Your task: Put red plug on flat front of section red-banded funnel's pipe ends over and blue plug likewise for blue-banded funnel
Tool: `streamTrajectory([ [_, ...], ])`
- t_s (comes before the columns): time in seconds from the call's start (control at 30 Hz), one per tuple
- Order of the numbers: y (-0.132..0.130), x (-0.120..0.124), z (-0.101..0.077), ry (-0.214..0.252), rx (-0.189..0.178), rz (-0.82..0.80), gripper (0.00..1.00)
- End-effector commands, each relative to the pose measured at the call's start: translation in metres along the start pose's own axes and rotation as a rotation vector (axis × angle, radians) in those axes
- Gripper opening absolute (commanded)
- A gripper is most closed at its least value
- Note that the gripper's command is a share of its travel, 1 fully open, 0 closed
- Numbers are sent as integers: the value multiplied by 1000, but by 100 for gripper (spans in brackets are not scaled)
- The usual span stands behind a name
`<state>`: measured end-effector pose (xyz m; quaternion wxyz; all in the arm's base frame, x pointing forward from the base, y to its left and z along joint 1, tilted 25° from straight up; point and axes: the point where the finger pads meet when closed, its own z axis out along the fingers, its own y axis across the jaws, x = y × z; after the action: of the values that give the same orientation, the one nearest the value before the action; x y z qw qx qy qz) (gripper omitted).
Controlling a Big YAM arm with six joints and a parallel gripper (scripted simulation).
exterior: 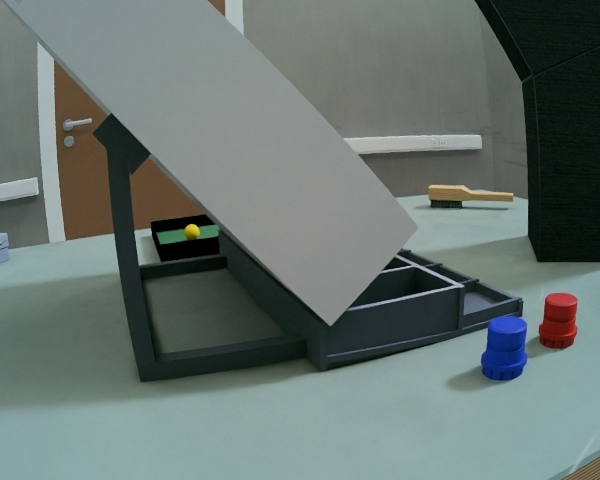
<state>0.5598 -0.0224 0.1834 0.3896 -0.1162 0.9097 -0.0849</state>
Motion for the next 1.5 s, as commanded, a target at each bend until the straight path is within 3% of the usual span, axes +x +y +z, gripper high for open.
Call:
streamTrajectory([
  [0.0,-7,-1,4,-11,9,-1,0],
  [0.43,-8,1,5,-11,10,-2,0],
  [0.47,-4,-6,-3,-19,4,-1,59],
  [1.47,-4,-6,-3,-19,5,-1,59],
])
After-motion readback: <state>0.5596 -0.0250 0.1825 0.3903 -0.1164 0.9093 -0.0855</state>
